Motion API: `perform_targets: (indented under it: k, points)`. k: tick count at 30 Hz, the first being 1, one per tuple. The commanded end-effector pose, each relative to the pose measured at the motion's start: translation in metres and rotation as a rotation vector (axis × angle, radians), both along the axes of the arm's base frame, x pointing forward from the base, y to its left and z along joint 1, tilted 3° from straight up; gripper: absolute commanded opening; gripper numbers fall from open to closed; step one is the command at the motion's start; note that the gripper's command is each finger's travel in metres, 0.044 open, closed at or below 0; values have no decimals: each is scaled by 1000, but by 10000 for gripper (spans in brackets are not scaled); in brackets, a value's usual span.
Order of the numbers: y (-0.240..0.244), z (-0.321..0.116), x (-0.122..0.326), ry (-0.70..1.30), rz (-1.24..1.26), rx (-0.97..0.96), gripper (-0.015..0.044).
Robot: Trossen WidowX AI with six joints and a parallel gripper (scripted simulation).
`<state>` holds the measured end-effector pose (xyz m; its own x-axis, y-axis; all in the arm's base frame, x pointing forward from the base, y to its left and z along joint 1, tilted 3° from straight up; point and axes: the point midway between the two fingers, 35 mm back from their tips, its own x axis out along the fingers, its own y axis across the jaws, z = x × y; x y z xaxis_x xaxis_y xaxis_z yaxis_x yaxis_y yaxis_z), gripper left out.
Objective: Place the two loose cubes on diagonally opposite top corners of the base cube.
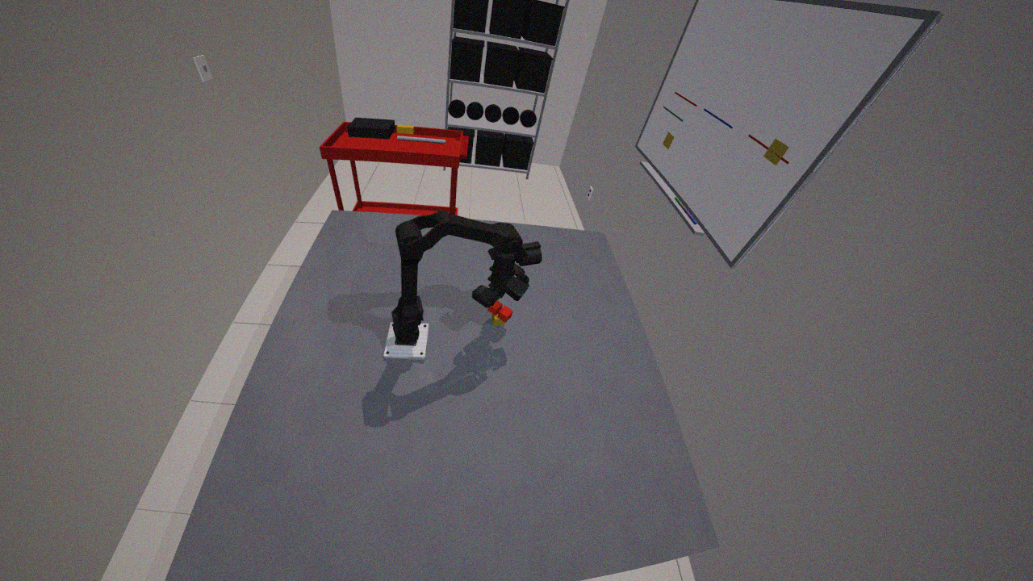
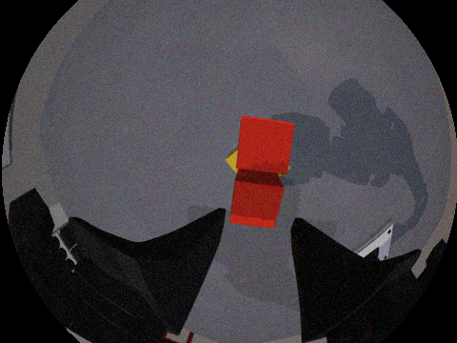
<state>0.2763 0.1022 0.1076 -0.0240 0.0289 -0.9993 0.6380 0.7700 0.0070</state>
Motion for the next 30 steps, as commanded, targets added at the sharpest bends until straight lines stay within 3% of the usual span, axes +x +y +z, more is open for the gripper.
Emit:
perform_targets:
  k: [1,20,24,27,30]
  points:
    - [0,8,2,-8,4,3,205]
    - [-1,35,2,-8,4,3,205]
    - [1,33,0,1,-1,0,310]
    - [36,36,-7,0,-1,4,389]
    - [80,40,-23,2,-1,8,400]
